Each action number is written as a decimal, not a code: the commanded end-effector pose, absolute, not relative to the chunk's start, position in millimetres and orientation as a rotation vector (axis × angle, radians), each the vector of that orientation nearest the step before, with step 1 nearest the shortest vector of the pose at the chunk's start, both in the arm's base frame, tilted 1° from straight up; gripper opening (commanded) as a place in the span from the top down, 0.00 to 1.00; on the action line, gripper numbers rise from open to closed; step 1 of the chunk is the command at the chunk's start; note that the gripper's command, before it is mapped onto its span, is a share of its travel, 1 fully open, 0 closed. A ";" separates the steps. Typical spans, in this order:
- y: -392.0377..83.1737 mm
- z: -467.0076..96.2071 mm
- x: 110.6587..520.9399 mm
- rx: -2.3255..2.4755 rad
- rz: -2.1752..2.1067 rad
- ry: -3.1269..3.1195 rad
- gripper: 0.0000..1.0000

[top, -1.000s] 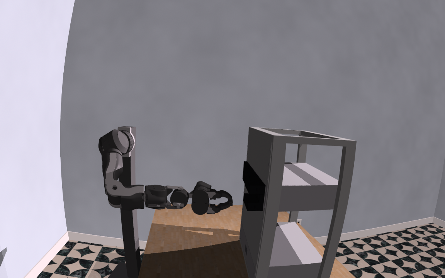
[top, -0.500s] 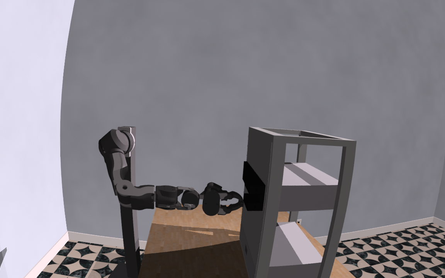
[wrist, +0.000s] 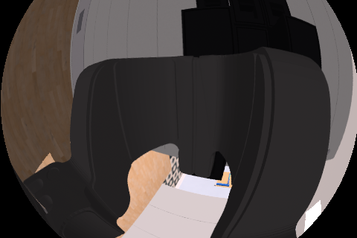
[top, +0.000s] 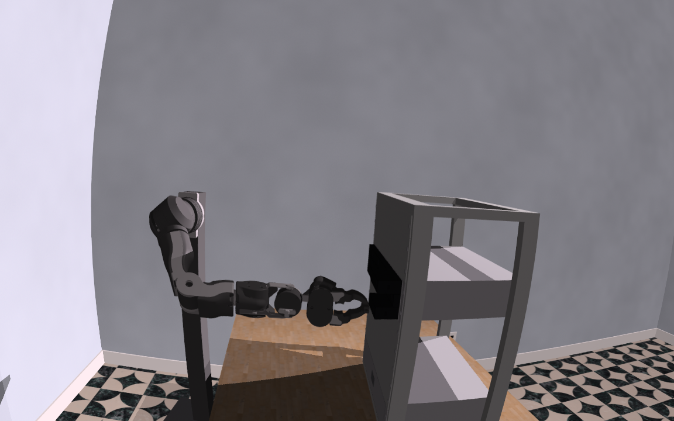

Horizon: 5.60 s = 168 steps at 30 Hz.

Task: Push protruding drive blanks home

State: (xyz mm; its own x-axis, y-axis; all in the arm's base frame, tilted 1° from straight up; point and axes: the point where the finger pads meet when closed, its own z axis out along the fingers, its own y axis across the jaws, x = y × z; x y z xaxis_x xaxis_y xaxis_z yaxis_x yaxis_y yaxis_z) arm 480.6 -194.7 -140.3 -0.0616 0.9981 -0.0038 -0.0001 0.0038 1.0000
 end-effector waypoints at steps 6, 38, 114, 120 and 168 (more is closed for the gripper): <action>-190.1 -136.3 481.5 1.168 1.260 1.255 1.00; -190.7 -139.0 491.7 1.171 1.257 1.256 1.00; -180.9 -132.4 517.0 1.168 1.260 1.256 1.00; -180.9 -132.4 517.0 1.168 1.260 1.256 1.00; -177.5 -130.5 522.8 1.170 1.258 1.257 1.00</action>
